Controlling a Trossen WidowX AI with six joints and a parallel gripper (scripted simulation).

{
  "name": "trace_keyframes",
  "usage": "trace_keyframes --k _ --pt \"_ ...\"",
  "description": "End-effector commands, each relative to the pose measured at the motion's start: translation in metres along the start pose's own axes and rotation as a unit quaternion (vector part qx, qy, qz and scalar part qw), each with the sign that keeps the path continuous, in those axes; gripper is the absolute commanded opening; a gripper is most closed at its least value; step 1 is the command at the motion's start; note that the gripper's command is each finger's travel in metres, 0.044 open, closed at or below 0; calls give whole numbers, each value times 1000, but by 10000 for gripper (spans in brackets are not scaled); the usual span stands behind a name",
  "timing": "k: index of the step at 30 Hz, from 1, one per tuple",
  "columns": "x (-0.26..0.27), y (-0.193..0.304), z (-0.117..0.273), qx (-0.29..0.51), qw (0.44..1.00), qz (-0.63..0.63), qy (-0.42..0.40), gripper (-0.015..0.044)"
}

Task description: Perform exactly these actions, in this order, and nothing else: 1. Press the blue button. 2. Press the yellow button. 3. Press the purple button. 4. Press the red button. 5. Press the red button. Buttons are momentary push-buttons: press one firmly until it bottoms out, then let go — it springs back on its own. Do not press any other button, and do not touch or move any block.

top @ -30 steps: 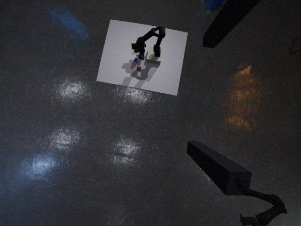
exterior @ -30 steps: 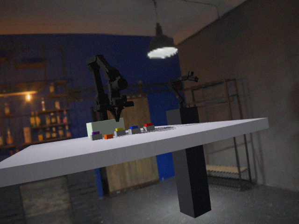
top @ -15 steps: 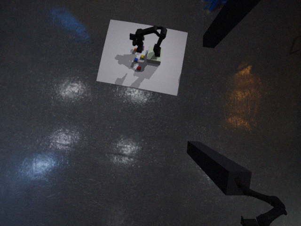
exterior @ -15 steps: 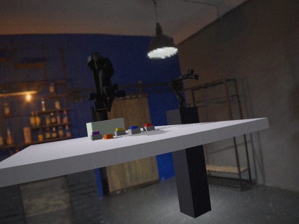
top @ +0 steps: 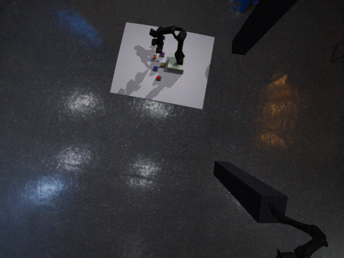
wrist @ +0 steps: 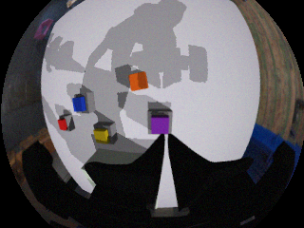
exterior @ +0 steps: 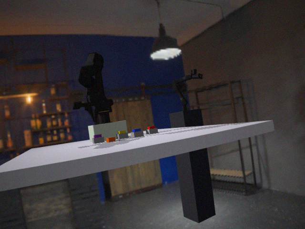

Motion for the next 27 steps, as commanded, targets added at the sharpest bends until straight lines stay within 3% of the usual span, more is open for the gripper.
trace_keyframes --k 1,27 --pt "4 8 -32 17 1000 1 -12 20" --pt "5 9 -66 18 1000 1 -12 20"
Point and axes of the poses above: the point midway between the two fingers, 35 mm back from their tips, its own z axis back along the fingers, its own x axis across the jaws, y = z × x, the point moved 8 cm from there along z, back along the fingers, and after that the axes turned 7 degrees about z, right-handed, at the moved point
